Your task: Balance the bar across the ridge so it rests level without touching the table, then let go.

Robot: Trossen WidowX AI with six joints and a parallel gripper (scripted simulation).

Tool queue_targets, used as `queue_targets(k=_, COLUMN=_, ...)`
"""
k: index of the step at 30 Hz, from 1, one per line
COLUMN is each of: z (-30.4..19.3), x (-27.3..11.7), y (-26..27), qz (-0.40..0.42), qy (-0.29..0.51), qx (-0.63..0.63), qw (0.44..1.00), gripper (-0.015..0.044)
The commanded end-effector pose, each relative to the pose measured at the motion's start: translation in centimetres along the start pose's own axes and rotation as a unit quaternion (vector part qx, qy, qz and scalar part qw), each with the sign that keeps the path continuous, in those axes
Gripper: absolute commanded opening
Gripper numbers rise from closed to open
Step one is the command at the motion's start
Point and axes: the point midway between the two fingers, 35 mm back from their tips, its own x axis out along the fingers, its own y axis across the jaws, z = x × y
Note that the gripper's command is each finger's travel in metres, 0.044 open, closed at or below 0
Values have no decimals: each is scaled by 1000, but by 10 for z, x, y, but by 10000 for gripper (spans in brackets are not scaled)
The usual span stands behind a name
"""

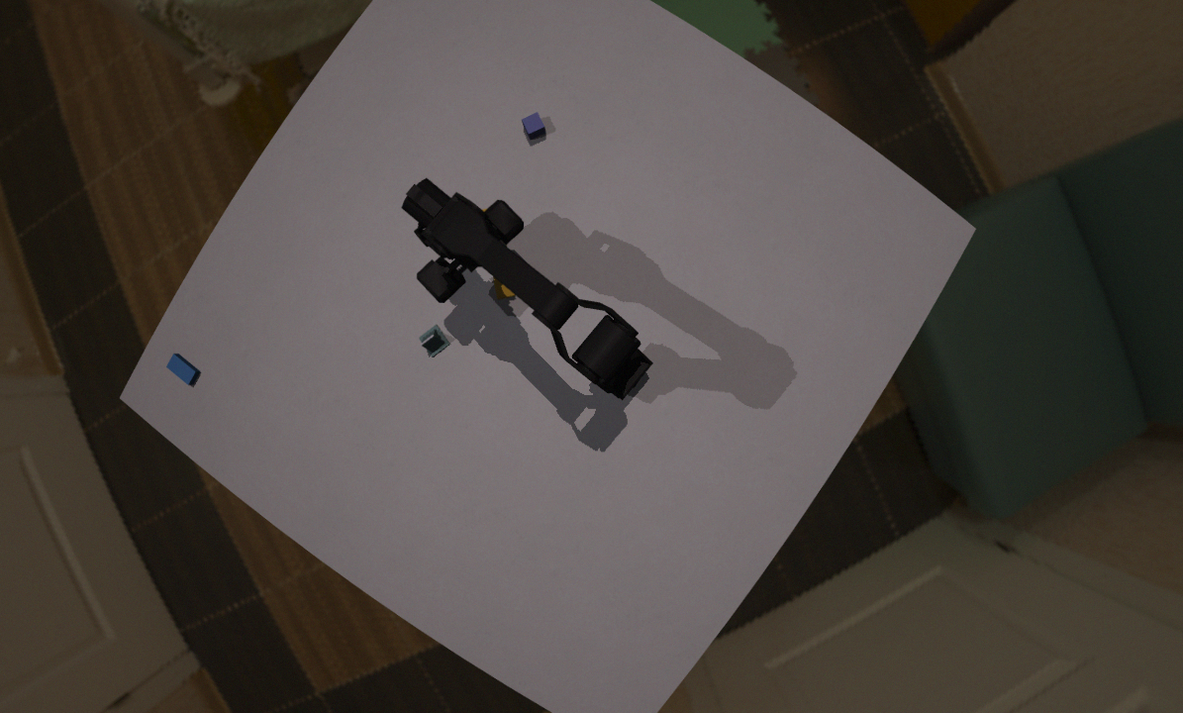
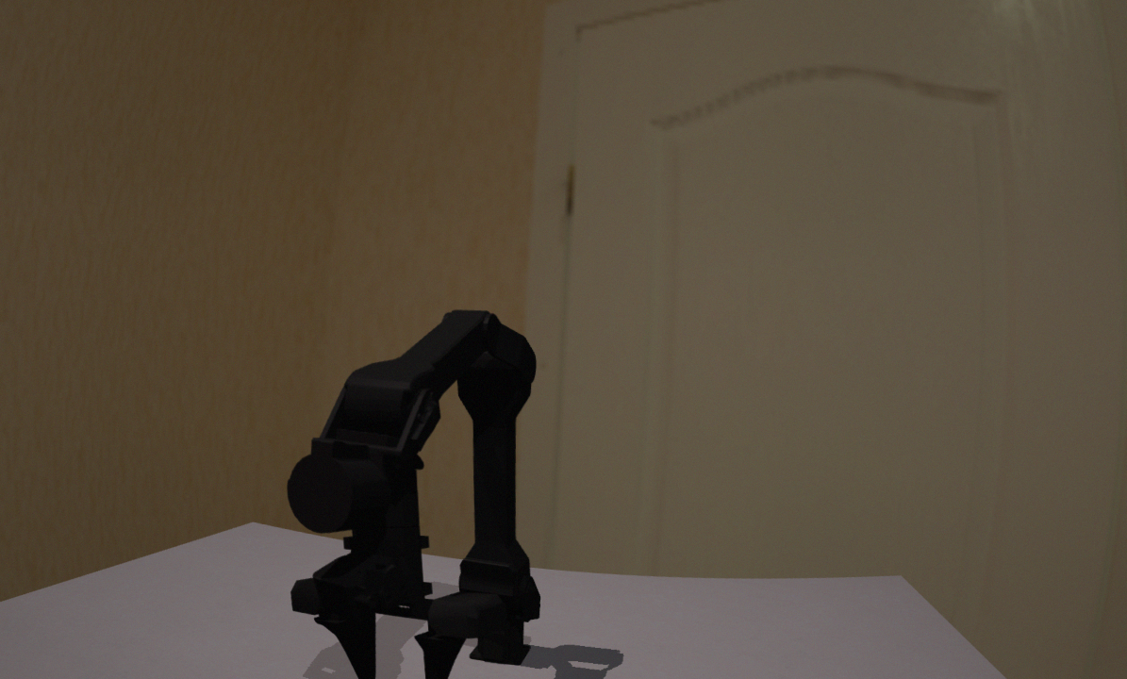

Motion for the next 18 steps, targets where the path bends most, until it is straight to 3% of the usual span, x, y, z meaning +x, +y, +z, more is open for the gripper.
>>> queue_targets(k=1, z=8, x=-3, y=-14, qz=-19, qy=5, qx=77, qw=997, gripper=315)
queue_targets(k=12, z=20, x=-4, y=-51, qz=-69, qy=21, qx=275, qw=959, gripper=315)
queue_targets(k=18, z=21, x=-4, y=-53, qz=-72, qy=21, qx=287, qw=955, gripper=315)
